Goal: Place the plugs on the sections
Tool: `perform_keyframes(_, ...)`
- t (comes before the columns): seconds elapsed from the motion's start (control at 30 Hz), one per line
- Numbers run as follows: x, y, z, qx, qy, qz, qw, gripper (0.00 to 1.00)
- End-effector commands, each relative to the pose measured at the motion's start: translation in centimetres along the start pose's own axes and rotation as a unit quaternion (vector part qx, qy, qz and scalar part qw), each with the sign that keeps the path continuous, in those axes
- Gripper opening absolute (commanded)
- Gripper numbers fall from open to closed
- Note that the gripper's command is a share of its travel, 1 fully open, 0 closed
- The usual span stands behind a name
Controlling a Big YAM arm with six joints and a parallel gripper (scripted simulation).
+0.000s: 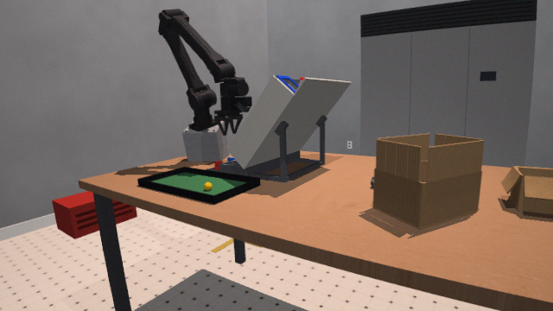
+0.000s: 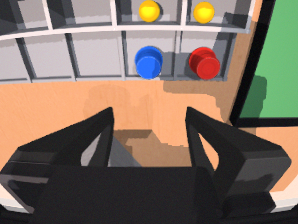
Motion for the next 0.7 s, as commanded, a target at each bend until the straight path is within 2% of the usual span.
perform_keyframes(0.0,0.2,-0.4,0.0,-0.002,-0.001,0.000,1.000,0.59)
perform_keyframes(0.5,0.2,-0.4,-0.1,-0.002,-0.001,0.000,1.000,0.59)
perform_keyframes(0.67,0.3,-2.0,-2.1,-0.024,0.005,-0.001,1.000,0.59)
Point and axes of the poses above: the point where the finger pads meet when closed, its own y axis out along the fingers, its own x axis across the jaws, z = x × y, the point moved 1 cm from there along -y, back along the fingers, and after that the axes turned 13 degrees about y, right-handed, at the moved point
